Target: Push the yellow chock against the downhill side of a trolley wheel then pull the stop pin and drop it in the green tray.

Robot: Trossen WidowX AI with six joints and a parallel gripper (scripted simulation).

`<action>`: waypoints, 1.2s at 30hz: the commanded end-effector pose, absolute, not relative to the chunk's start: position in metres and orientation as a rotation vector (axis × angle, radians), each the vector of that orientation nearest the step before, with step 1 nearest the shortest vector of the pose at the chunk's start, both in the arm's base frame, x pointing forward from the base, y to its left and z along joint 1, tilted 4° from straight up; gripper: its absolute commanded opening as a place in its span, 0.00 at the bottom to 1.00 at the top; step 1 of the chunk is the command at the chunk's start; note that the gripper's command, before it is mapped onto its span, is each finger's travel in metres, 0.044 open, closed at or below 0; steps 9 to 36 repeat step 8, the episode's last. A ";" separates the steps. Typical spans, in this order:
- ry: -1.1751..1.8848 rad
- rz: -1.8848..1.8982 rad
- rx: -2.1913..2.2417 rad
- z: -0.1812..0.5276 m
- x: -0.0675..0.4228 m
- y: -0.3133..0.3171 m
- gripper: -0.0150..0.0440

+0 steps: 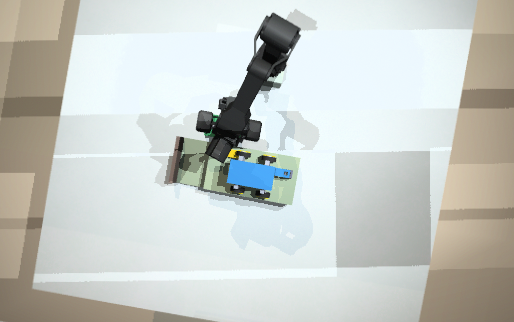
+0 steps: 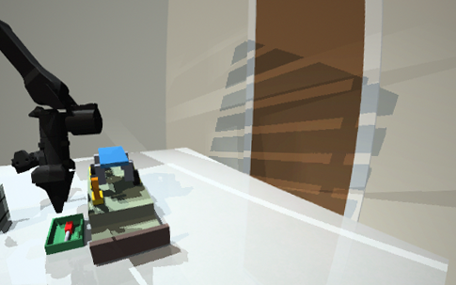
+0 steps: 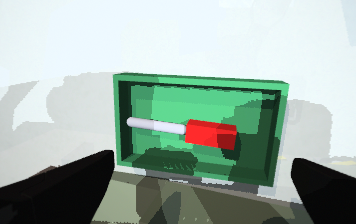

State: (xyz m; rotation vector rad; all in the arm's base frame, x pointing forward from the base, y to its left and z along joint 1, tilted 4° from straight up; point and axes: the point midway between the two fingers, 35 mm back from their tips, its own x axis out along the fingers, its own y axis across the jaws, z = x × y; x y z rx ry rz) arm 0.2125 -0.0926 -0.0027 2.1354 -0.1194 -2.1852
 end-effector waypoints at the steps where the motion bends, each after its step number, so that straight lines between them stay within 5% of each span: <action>1: -0.132 -2.172 2.145 0.012 0.213 -0.094 1.00; 36: -0.132 -2.172 2.145 0.034 0.213 -0.095 1.00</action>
